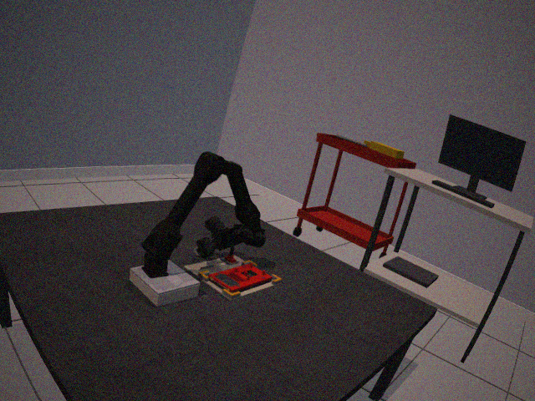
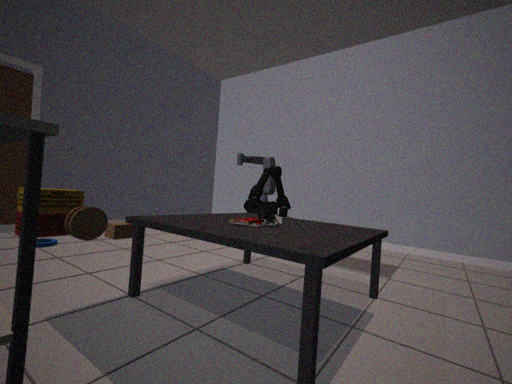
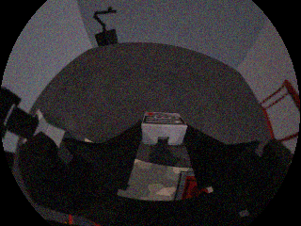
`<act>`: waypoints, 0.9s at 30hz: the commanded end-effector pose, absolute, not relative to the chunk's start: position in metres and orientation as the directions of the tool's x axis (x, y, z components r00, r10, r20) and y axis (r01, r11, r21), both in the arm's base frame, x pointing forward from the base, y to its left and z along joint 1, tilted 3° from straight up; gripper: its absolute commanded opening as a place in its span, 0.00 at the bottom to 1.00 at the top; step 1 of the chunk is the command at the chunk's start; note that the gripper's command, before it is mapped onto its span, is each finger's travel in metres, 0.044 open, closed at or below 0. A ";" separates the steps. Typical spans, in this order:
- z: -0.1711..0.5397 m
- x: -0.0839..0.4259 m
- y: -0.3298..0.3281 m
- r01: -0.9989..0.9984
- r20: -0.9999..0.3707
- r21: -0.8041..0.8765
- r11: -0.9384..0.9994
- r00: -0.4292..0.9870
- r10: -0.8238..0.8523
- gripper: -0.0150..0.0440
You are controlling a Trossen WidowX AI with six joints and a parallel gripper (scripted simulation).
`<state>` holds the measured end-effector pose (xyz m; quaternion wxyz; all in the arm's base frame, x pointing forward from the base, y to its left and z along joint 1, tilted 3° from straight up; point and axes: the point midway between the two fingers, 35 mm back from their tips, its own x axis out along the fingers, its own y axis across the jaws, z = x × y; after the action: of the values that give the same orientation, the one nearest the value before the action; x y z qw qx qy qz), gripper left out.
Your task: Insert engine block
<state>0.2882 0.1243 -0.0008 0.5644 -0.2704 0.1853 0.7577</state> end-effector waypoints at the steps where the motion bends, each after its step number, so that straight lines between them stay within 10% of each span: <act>1: -0.001 0.288 0.123 -0.956 -0.620 -0.022 -0.293 -0.217 0.754 0.88; 4: -0.001 0.288 0.123 -0.956 -0.620 -0.022 -0.293 -0.217 0.754 1.00; 27: 0.028 0.299 0.095 -0.962 -0.622 0.007 -0.273 -0.218 0.752 1.00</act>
<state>0.2988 0.0951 0.0284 0.5679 -0.2612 0.2011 0.7542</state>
